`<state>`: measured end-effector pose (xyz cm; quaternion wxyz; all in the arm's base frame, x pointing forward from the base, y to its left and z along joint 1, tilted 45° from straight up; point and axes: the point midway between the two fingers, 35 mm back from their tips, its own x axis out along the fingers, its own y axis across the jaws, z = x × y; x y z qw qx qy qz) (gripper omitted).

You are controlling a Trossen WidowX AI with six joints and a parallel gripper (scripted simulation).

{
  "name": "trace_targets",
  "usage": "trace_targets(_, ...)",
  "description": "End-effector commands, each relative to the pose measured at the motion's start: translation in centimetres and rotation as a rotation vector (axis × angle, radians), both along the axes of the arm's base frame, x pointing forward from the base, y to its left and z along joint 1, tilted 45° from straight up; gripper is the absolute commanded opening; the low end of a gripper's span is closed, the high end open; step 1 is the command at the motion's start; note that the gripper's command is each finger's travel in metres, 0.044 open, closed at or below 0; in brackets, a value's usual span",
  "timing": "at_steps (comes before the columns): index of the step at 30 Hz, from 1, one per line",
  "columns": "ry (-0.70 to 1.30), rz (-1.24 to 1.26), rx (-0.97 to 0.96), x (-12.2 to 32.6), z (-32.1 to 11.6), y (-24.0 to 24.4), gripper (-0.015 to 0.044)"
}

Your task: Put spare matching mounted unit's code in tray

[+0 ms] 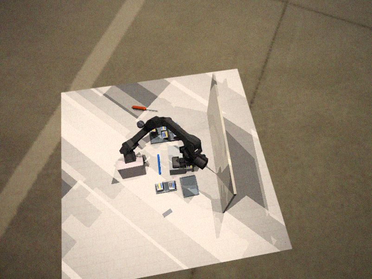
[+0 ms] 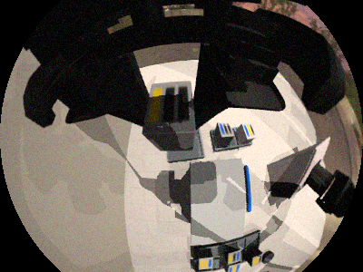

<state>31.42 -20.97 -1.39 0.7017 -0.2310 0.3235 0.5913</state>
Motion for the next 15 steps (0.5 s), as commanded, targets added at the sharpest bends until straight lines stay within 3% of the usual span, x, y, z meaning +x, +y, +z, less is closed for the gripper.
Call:
trace_targets(1, -0.004, 0.008, 0.001, -0.2, -2.1, -1.2, 0.0000)
trace_targets(8, -0.011, 0.015, 0.009, -0.8, -5.4, -2.8, 0.0000)
trace_targets(15, -0.012, 0.016, 0.009, -0.9, -5.9, -2.8, 0.0000)
